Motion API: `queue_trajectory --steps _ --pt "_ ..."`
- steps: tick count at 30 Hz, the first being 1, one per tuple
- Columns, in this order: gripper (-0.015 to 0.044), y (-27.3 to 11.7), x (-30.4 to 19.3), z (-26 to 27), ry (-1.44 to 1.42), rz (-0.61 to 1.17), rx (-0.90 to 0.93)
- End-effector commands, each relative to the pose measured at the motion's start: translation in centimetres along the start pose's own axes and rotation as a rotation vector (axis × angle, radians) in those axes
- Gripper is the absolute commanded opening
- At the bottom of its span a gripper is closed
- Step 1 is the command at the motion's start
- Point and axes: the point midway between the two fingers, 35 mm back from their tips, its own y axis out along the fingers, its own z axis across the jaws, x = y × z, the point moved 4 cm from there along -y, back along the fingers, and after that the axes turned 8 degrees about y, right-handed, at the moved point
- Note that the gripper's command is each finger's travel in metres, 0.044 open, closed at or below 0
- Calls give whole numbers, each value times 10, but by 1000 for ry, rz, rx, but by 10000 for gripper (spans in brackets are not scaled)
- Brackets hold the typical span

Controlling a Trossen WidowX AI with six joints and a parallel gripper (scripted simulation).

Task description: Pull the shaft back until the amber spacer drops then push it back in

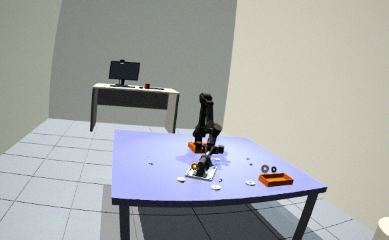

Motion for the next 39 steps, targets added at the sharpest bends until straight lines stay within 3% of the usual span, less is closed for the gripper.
queue_trajectory --steps 1,39 --pt "0 1 -1 1 -1 3 3" --pt "0 5 -3 0 -1 3 3"
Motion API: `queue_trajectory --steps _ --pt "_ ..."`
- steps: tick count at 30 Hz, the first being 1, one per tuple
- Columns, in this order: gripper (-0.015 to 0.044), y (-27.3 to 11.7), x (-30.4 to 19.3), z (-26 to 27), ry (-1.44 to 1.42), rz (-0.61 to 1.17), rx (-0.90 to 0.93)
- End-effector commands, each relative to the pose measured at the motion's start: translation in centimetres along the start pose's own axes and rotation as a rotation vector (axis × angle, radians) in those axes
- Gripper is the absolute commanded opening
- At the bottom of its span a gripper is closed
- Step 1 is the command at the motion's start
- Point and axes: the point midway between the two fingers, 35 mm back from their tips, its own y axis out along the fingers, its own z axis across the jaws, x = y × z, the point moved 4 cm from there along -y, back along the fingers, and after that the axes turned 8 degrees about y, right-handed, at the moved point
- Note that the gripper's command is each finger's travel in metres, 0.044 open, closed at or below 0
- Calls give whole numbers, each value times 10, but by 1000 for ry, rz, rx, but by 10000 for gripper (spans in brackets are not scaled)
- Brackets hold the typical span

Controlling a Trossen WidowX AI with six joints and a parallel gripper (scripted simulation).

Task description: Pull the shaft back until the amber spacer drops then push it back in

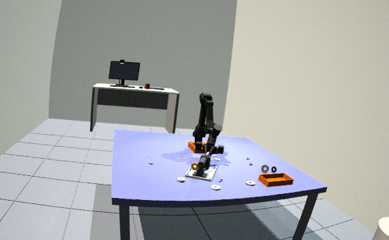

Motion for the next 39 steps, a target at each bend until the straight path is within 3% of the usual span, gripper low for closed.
queue_trajectory --steps 1,39 --pt "0 1 -1 1 -1 2 3" --pt "0 8 -5 0 -1 3 3"
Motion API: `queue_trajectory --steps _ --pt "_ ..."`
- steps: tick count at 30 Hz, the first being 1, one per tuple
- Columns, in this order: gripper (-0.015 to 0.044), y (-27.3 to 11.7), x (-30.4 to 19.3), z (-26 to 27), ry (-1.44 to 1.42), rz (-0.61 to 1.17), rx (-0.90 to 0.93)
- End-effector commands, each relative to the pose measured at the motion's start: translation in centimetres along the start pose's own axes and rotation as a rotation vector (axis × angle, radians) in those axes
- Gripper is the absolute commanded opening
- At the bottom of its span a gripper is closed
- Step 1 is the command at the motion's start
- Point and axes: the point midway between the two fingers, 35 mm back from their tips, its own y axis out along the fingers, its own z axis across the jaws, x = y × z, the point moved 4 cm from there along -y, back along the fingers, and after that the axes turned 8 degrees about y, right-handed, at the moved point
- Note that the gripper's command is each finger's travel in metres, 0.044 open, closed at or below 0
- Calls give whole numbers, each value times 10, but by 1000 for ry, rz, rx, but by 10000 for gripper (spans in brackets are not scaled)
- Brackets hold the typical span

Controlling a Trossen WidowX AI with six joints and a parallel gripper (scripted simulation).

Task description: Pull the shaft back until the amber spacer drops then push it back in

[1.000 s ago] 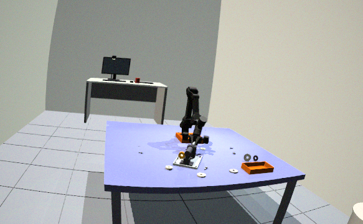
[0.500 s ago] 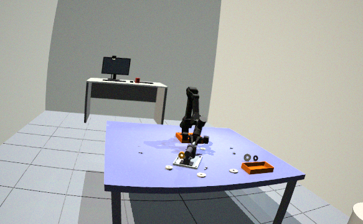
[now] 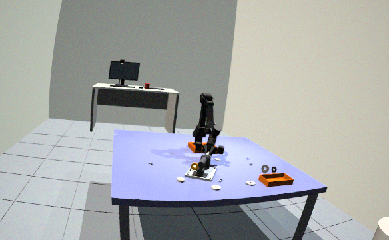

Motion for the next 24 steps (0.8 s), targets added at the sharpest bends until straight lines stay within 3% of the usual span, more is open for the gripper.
queue_trajectory --steps 1,24 --pt "0 2 -2 0 -1 2 3" --pt "0 9 -5 0 -1 2 3"
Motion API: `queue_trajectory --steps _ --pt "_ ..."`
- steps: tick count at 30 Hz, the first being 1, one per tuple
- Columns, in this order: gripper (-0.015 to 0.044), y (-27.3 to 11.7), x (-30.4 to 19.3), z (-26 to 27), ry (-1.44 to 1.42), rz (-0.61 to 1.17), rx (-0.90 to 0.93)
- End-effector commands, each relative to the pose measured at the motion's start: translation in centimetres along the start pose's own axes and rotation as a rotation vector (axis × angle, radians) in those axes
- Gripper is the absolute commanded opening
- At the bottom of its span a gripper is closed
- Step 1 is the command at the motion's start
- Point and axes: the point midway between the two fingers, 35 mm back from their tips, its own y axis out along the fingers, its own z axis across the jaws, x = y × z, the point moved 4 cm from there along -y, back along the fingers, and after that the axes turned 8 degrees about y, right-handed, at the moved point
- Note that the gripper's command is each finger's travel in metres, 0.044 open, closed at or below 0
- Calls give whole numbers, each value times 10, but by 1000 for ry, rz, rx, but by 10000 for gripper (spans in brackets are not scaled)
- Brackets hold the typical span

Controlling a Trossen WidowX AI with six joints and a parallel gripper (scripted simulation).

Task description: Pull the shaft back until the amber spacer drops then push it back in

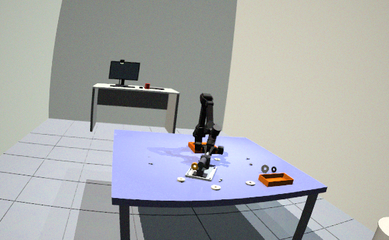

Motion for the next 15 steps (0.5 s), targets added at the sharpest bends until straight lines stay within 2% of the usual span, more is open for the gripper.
queue_trajectory --steps 1,15 --pt "0 2 -2 1 -2 2 3" --pt "0 6 -4 0 -2 2 3"
